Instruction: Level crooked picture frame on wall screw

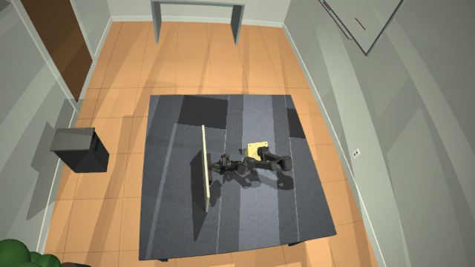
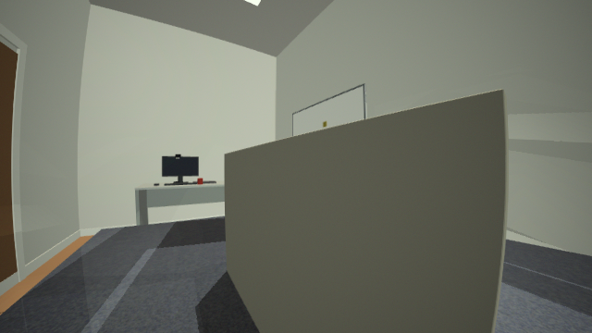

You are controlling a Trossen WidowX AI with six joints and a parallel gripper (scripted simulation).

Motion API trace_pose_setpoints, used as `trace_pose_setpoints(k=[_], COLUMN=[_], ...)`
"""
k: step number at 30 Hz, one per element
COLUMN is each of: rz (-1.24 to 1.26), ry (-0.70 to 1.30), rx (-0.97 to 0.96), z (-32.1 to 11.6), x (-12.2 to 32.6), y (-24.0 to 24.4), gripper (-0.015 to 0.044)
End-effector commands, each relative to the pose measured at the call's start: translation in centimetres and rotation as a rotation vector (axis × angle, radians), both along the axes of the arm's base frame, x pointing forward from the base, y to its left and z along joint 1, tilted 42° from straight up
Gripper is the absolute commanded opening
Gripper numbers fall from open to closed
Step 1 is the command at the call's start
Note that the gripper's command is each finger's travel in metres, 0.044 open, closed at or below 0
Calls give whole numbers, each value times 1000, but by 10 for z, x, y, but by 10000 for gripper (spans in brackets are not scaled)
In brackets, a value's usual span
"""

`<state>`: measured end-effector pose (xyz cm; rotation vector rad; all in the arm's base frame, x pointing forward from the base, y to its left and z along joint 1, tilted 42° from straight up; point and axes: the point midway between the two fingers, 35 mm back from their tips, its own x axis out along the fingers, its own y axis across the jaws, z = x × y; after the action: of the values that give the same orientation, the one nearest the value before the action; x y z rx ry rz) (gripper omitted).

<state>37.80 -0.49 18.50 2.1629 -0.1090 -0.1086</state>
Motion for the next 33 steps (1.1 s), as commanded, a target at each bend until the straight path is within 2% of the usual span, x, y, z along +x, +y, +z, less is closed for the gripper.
trace_pose_setpoints(k=[1,13,20,27,28,33], rz=[6,6,6,6,6,6], ry=[-1,-1,-1,-1,-1,-1], rx=[-3,-3,-3,-3,-3,-3], z=[0,0,0,0,0,0], x=[0,1,1,1,1,1], y=[1,1,1,1,1,1], gripper=[260,260,76,30,3,0])
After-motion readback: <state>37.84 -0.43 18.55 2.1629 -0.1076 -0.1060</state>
